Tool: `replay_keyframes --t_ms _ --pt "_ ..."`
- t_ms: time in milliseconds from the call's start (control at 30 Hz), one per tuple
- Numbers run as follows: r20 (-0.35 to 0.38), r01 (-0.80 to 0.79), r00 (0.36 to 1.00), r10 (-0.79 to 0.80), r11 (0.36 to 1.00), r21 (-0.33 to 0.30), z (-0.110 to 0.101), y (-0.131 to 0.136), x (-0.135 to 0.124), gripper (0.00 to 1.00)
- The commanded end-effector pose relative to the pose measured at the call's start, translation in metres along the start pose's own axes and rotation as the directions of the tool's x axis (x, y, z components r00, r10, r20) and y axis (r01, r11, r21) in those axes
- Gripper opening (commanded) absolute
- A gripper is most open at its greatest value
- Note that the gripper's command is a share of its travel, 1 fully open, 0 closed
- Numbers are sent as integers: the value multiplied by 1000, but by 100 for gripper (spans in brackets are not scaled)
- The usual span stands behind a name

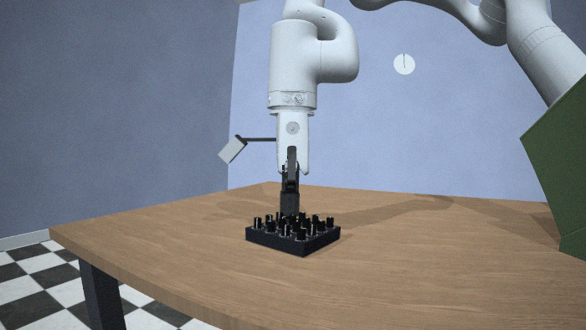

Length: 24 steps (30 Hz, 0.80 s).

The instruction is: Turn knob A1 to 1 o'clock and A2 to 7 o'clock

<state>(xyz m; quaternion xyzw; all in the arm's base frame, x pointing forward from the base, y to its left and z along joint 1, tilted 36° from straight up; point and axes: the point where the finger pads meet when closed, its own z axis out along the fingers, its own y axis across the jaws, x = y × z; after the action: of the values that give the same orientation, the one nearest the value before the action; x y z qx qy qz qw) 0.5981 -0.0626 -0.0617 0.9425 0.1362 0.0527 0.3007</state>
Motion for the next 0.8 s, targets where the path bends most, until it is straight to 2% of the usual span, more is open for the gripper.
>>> replay_keyframes --t_ms 0,200,567,767 --pt "-14 -135 991 135 991 -3 -1 0 1 8" --pt "-15 -232 972 232 973 -1 -1 0 1 8" --pt "-15 -452 892 452 892 2 -1 0 1 8" --pt "-14 -511 859 511 860 3 -1 0 1 8"
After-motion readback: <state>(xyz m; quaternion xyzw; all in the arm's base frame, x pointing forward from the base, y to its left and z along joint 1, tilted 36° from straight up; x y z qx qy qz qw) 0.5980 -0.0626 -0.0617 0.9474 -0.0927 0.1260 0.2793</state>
